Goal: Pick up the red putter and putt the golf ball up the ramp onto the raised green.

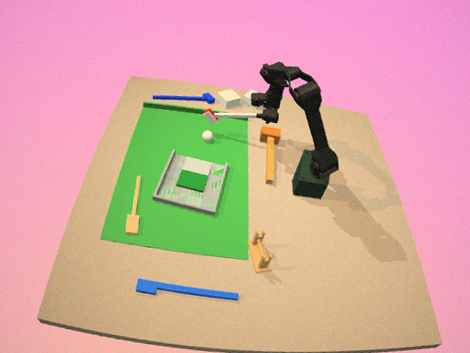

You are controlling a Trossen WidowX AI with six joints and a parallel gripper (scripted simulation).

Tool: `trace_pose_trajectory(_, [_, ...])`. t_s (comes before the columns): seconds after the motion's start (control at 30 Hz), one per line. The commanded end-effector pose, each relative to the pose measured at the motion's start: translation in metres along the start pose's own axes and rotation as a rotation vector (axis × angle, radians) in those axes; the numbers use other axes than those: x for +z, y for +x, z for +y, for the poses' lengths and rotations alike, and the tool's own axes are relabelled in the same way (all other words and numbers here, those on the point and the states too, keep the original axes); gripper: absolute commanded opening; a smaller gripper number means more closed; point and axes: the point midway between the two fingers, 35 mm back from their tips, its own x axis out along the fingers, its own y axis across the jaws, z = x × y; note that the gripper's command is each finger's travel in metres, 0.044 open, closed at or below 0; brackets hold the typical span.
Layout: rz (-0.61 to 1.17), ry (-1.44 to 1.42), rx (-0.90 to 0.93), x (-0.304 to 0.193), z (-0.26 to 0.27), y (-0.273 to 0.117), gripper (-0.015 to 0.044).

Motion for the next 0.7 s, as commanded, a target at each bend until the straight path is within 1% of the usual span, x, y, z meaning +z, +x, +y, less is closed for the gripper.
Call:
trace_pose_trajectory(0.0, [0.0,0.011,0.014,-0.002,0.001,0.018,0.0])
trace_pose_trajectory(0.23, [0.0,0.011,0.014,-0.002,0.001,0.023,0.0])
trace_pose_trajectory(0.67, [0.0,0.011,0.014,-0.002,0.002,0.044,0.0])
